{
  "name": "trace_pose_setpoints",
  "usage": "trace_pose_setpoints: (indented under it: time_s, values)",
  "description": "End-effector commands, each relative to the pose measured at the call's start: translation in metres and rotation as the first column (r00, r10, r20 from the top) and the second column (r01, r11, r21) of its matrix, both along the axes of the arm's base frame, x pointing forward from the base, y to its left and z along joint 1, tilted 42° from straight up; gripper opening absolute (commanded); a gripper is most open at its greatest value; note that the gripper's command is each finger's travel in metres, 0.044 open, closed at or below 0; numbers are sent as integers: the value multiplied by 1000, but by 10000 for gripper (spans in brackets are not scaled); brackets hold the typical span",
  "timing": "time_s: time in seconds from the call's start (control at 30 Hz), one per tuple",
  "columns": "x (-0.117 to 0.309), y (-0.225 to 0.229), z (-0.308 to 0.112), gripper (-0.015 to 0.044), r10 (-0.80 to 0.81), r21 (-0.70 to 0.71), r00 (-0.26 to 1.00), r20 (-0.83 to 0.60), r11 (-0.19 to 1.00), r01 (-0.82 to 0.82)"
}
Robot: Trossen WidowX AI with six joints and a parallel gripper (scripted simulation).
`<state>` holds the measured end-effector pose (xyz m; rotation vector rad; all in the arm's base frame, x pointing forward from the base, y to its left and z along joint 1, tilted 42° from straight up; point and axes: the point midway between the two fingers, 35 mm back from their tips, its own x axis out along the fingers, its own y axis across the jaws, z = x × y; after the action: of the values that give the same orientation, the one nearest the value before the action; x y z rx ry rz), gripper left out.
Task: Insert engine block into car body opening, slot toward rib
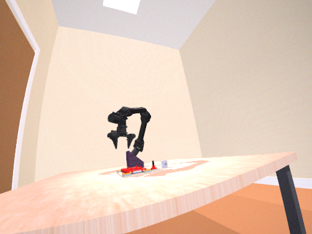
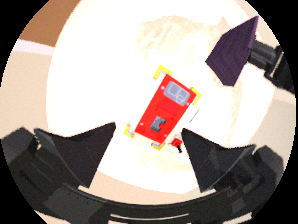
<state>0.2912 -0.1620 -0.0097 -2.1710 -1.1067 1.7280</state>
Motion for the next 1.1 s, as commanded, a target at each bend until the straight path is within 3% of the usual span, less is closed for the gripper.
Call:
trace_pose_setpoints:
  time_s: [0.0, 0.5, 1.07]
  values:
    - [4, 6, 6, 440, 114, -14, 989, 96, 993, -113]
    - [15, 24, 22, 440, 491, -150, 785, 376, 869, -472]
    - [26, 46, 39, 440, 772, -404, 311, 554, 576, -711]
